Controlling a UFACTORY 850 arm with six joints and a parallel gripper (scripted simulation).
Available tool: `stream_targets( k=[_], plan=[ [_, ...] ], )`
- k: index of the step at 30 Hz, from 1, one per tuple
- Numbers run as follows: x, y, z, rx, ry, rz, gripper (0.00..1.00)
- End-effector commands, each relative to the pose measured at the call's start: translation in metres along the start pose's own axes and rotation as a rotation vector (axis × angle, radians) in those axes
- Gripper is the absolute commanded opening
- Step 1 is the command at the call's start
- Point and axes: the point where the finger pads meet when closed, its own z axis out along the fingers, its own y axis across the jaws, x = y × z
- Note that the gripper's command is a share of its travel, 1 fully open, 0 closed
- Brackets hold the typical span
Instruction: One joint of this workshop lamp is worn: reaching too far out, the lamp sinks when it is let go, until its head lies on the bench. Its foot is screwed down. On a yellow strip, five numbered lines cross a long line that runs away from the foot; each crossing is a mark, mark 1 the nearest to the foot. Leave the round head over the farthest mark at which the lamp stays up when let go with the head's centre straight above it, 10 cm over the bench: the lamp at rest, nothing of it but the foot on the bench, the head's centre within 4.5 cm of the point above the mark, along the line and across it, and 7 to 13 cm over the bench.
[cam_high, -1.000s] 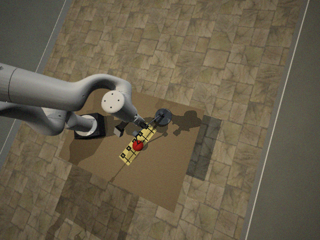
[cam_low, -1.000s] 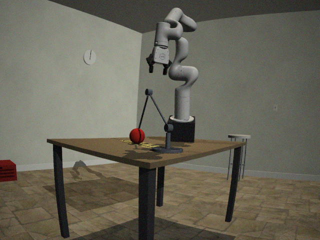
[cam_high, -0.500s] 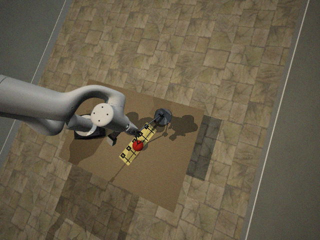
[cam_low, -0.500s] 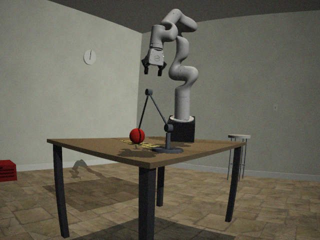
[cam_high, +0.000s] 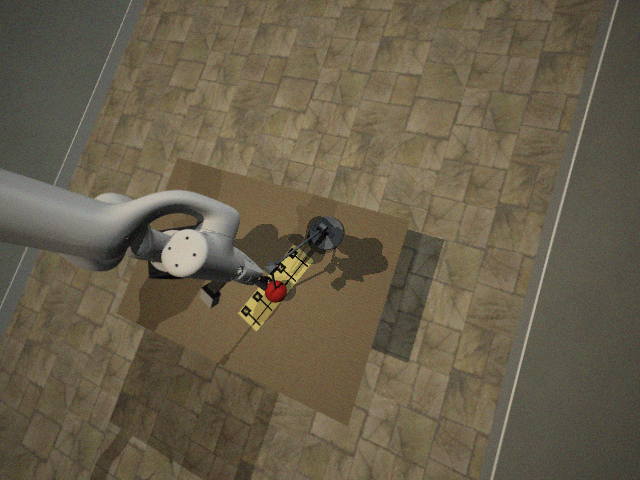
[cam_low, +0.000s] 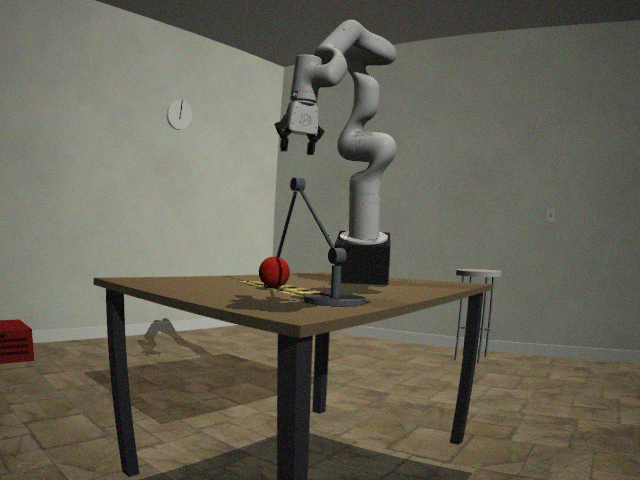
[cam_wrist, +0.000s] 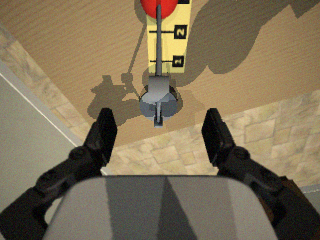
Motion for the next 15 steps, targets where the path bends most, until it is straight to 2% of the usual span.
stream_targets(
  k=[1,11,15],
  plan=[
    [0.017,-0.001,0.001,0.001,-0.002,0.0,1.0],
    [0.057,0.0,0.006,0.002,-0.001,0.0,1.0],
    [0.065,0.0,0.007,0.002,0.0,0.001,1.0]
  ],
)
